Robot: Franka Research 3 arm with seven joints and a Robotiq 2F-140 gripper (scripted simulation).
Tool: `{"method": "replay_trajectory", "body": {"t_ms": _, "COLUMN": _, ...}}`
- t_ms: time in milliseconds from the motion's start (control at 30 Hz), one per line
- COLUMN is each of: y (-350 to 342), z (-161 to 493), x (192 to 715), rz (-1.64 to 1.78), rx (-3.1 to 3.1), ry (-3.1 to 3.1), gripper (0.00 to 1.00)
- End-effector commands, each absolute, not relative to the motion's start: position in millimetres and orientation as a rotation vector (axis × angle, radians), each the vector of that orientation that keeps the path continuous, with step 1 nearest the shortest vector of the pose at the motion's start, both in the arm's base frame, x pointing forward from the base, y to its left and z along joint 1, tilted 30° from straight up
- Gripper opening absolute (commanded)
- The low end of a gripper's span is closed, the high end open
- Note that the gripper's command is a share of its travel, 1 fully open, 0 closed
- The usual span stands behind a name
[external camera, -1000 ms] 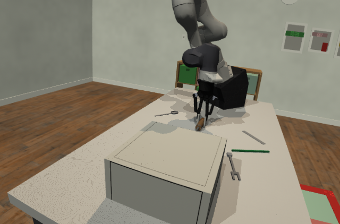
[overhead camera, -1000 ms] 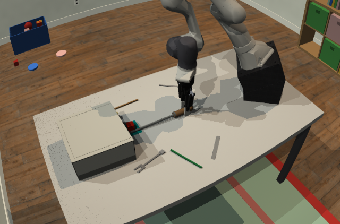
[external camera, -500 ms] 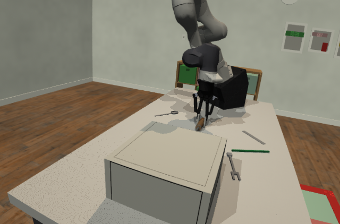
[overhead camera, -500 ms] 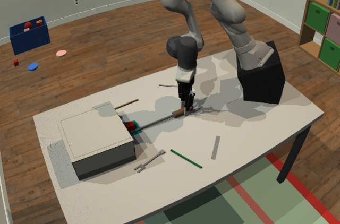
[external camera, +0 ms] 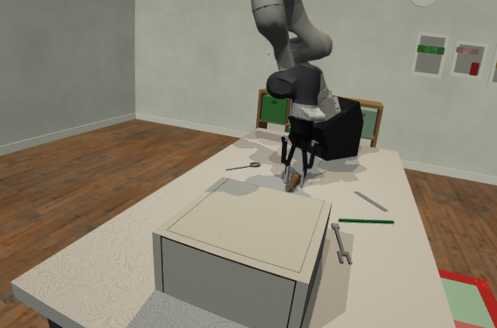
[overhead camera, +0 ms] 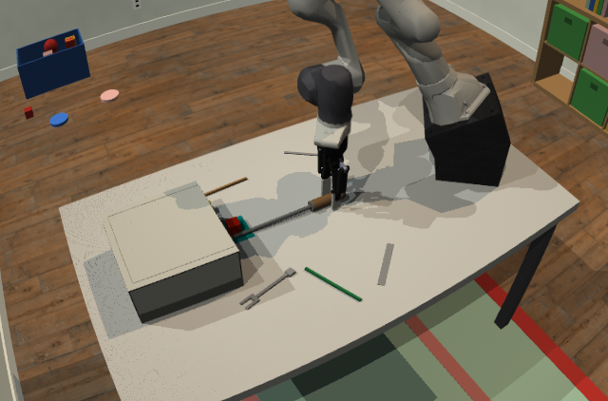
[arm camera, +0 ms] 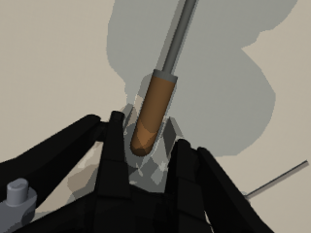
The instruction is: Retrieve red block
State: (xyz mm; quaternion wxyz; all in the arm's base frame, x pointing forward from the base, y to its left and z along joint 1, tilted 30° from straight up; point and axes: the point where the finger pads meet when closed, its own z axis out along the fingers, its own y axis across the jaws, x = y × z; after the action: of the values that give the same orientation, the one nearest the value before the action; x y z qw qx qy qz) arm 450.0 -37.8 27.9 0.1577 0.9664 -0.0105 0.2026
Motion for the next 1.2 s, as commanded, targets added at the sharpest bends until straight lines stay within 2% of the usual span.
{"method": "replay_trajectory", "body": {"t_ms": 0, "y": -37, "z": 28, "x": 451, "rz": 0.579, "rx": 2.762, "ry": -0.024, "gripper": 0.34}}
{"method": "replay_trajectory", "body": {"t_ms": 1167, "y": -31, "z": 46, "x": 443, "rz": 0.579, "rx": 2.762, "ry": -0.024, "gripper": 0.34}}
